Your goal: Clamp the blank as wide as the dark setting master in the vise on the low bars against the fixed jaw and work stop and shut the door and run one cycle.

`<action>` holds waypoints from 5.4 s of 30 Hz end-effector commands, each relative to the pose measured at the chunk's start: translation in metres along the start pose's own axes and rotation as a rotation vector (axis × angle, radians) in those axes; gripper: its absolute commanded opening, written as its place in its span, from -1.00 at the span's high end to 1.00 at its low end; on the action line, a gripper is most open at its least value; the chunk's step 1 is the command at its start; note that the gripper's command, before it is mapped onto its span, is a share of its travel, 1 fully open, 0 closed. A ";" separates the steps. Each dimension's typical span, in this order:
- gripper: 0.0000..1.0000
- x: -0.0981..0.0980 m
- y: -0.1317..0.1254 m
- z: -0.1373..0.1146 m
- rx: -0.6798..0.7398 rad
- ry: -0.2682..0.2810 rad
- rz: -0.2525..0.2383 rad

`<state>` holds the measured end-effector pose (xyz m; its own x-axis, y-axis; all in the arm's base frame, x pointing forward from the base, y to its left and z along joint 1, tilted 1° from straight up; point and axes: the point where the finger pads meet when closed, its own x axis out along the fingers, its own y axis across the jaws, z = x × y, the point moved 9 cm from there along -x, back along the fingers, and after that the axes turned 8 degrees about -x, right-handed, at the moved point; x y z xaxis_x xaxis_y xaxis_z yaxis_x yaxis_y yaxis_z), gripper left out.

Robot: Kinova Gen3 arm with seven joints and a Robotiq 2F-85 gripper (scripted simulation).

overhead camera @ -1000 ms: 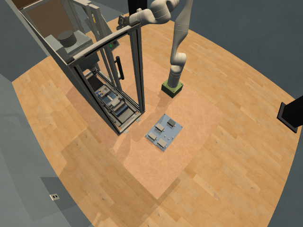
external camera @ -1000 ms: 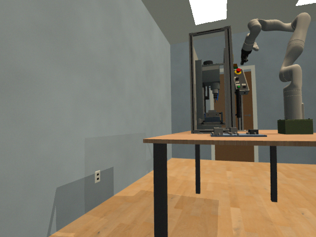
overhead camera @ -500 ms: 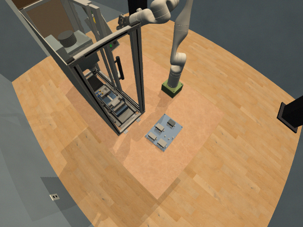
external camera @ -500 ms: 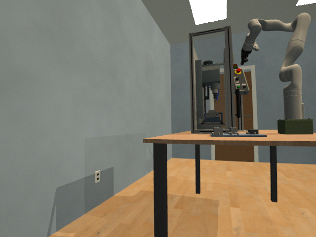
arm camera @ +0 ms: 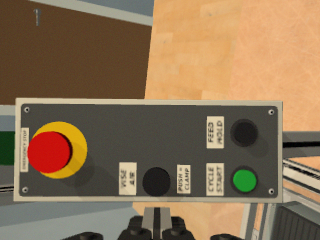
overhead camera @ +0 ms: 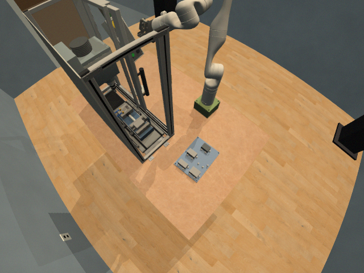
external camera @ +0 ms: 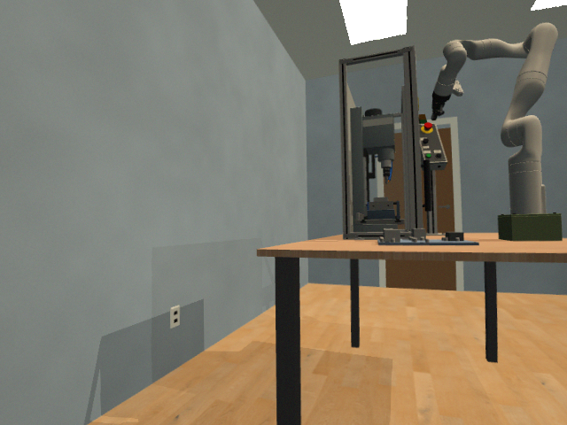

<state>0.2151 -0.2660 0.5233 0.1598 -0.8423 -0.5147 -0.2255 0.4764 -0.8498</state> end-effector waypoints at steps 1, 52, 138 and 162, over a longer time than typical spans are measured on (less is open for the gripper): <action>0.80 0.005 0.001 0.003 -0.005 -0.004 -0.007; 0.80 0.085 -0.001 0.002 -0.005 -0.004 -0.007; 0.80 0.109 -0.001 0.002 -0.005 -0.004 -0.007; 0.80 0.114 -0.001 0.002 -0.005 -0.004 -0.007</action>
<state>0.2338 -0.3626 0.4657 0.1602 -0.8431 -0.5134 -0.2286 0.4743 -0.8502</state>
